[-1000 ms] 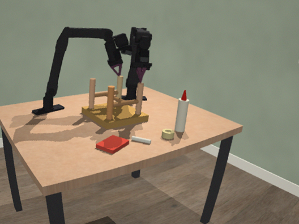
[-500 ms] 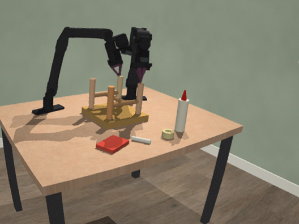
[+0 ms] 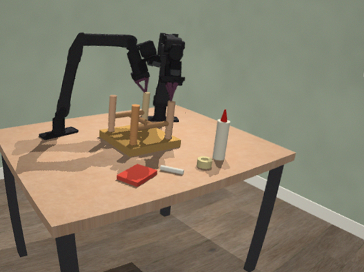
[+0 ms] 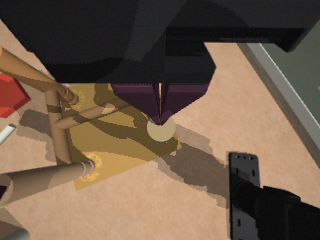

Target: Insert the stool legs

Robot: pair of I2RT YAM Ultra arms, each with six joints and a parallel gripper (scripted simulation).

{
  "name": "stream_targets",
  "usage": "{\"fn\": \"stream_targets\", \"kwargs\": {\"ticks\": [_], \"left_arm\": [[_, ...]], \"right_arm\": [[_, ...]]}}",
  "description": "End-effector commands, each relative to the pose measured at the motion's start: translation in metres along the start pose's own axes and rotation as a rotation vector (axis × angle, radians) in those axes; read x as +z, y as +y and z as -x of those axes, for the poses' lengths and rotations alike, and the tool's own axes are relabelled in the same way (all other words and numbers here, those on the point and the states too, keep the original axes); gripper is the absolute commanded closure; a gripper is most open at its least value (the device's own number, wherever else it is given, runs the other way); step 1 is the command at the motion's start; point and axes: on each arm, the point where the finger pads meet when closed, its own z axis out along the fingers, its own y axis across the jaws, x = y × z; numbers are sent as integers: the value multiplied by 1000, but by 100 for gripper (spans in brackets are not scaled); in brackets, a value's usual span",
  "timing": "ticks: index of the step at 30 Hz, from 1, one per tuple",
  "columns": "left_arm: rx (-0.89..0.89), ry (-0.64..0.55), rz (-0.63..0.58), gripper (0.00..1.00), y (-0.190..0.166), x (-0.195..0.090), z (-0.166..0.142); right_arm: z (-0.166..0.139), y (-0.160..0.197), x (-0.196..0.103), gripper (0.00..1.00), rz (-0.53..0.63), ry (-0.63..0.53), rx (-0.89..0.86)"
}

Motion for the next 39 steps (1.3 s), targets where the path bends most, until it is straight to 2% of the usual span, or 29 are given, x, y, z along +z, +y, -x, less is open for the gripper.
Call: {"fn": "stream_targets", "kwargs": {"ticks": [1, 8, 12, 13, 19, 20, 22, 24, 26, 27, 31, 36, 37, 39], "left_arm": [[-6, -49, 13, 100, 5, -24, 7], [-17, -11, 19, 100, 9, -17, 4], [7, -13, -1, 100, -2, -13, 7], [11, -26, -6, 100, -5, -37, 1], [0, -19, 0, 100, -2, -61, -1], [-1, -55, 0, 100, -1, -60, 8], [-1, -55, 0, 100, -1, -60, 8], [10, 11, -4, 100, -6, -57, -1], [-4, -42, 0, 100, 0, -62, 2], [-3, 8, 1, 100, 0, -49, -8], [-6, -53, 1, 100, 1, -66, 3], [-7, -35, 2, 100, 2, -59, 5], [-7, -35, 2, 100, 2, -59, 5], [-7, -35, 2, 100, 2, -59, 5]], "right_arm": [[0, -3, 2, 100, -7, 14, 2], [1, -3, -2, 100, -7, 2, 2], [1, -3, -2, 100, -7, 2, 2], [1, -3, -2, 100, -7, 2, 2], [1, -3, -2, 100, -7, 2, 2], [1, -3, -2, 100, -7, 2, 2], [1, -3, -2, 100, -7, 2, 2], [1, -3, -2, 100, -7, 2, 2], [1, -3, -2, 100, -7, 2, 2], [1, -3, -2, 100, -7, 2, 2], [1, -3, -2, 100, -7, 2, 2], [1, -3, -2, 100, -7, 2, 2], [7, -3, -13, 100, -7, -29, 2], [7, -3, -13, 100, -7, -29, 2]]}}
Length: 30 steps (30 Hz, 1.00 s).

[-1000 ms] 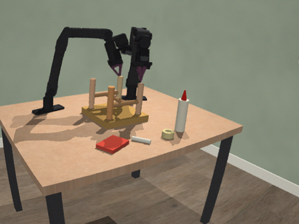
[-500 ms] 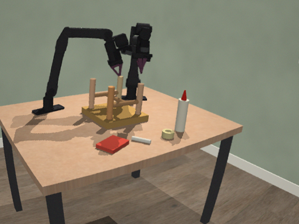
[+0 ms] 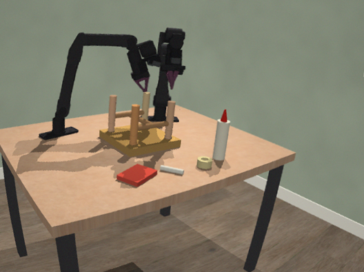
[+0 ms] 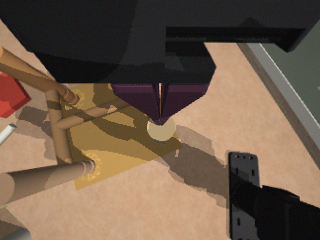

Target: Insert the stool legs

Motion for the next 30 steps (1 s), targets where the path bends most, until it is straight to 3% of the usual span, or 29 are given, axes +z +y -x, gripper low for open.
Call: {"fn": "stream_targets", "kwargs": {"ticks": [1, 5, 7, 10, 11, 13, 17, 19, 25, 30], "left_arm": [[-6, -24, -1, 100, 1, -10, 4], [-6, -24, -1, 100, 1, -10, 4], [-6, -24, -1, 100, 1, -10, 4], [-6, -24, -1, 100, 1, -10, 4], [-6, -24, -1, 100, 1, -10, 4], [-6, -24, -1, 100, 1, -10, 4], [-6, -24, -1, 100, 1, -10, 4], [-6, -24, -1, 100, 1, -10, 4], [-6, -24, -1, 100, 1, -10, 4], [-6, -24, -1, 100, 1, -10, 4]], "right_arm": [[1, -1, -15, 100, -3, -13, -2], [3, -3, -28, 100, -7, -34, 1], [3, -3, -8, 100, -6, 9, 1], [4, -3, -10, 100, -7, 0, 1], [-1, -3, -38, 100, -7, -20, 1], [-3, -3, -46, 100, -7, -17, 1], [7, -3, -47, 100, -7, -48, 1], [-5, -2, -42, 100, -6, 37, 1], [-1, -2, -63, 100, -6, -32, 0], [0, -2, -55, 100, -6, -11, 0]]}}
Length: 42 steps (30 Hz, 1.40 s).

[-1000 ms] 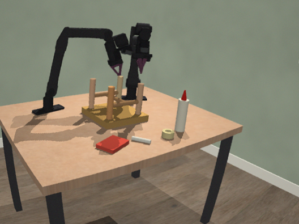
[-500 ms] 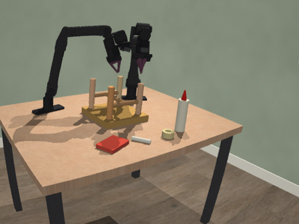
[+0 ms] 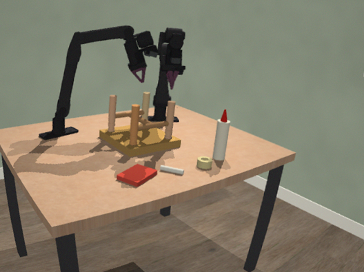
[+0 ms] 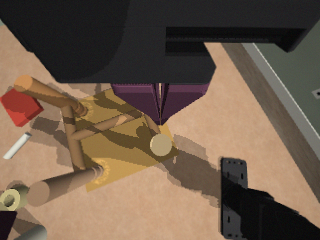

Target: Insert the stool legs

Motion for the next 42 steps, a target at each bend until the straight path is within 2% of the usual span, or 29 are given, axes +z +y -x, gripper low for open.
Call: {"fn": "stream_targets", "kwargs": {"ticks": [1, 4, 5, 6, 8, 10, 22, 29, 32, 35, 40, 41, 42], "left_arm": [[-6, -24, -1, 100, 1, -9, 5], [17, -17, -17, 100, -9, -3, 10], [1, -16, -8, 100, -2, -5, 6], [19, -17, -13, 100, -9, -5, 10], [23, -11, -6, 100, -9, -4, 11], [29, -11, -15, 100, -12, -3, 16], [101, 2, -50, 100, -44, 4, 48], [185, 10, -86, 100, -87, 16, 76], [217, 95, -88, 100, -102, 44, 67], [237, 0, -108, 100, -118, 29, 92], [260, 59, -102, 100, -128, 53, 85], [262, -7, -118, 100, -134, 40, 99], [266, -23, -124, 100, -138, 39, 103]], "right_arm": [[-4, -2, -5, 100, -6, 0, 0], [-10, -8, -9, 100, -16, 3, 14], [0, -4, -8, 100, -10, -9, 6], [1, -9, -21, 100, -16, -41, 15], [1, -9, -24, 100, -8, -47, 19], [-18, -10, -8, 100, -6, 26, 23], [-50, -30, -25, 100, -28, 69, 82], [-91, -47, -35, 100, -42, 135, 153], [-105, -52, -40, 100, -48, 151, 180], [-117, -56, -43, 100, -54, 164, 202], [-126, -59, -46, 100, -59, 174, 220], [-128, -62, -46, 100, -71, 175, 223], [-130, -63, -47, 100, -72, 177, 228]]}}
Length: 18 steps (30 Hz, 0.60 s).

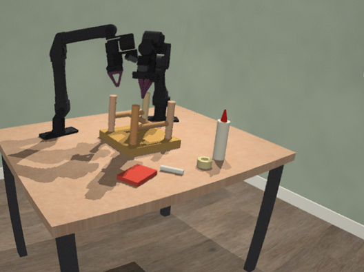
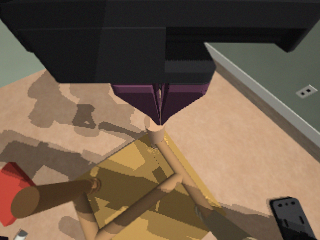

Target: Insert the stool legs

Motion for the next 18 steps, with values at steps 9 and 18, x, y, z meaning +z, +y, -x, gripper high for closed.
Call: {"fn": "stream_targets", "kwargs": {"ticks": [9, 18], "left_arm": [[43, -88, -20, 100, -22, -11, 27], [54, -89, -31, 100, -28, -10, 27]], "right_arm": [[-23, -12, -7, 100, -17, 14, 36], [-14, -7, -11, 100, -14, -10, 16]]}}
